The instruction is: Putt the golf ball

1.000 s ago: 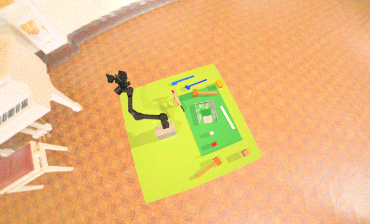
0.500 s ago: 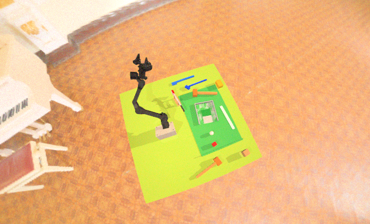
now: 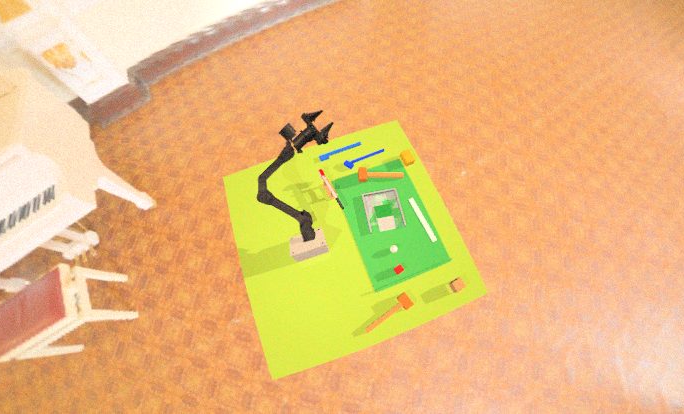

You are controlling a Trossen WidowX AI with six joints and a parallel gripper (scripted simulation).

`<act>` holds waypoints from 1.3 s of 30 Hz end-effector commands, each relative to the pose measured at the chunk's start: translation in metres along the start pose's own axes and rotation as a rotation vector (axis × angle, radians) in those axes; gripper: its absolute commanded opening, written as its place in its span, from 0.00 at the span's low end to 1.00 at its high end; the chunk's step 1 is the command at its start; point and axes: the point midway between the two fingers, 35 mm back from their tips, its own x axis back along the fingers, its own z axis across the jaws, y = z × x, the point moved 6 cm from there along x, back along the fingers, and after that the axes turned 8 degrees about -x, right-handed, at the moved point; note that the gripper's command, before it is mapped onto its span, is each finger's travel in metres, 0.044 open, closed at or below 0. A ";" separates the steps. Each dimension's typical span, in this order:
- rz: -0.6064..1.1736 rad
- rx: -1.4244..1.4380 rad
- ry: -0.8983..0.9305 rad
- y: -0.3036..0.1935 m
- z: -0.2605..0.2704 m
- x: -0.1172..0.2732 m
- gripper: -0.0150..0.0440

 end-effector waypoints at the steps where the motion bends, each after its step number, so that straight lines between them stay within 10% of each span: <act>1: -0.174 -0.006 0.119 0.036 0.040 -0.018 1.00; 14: -0.771 -0.179 0.587 0.149 0.177 -0.012 1.00; 28: -1.336 -0.841 1.299 0.237 0.276 0.094 1.00; 39: -1.407 -1.298 1.653 0.253 0.280 0.137 1.00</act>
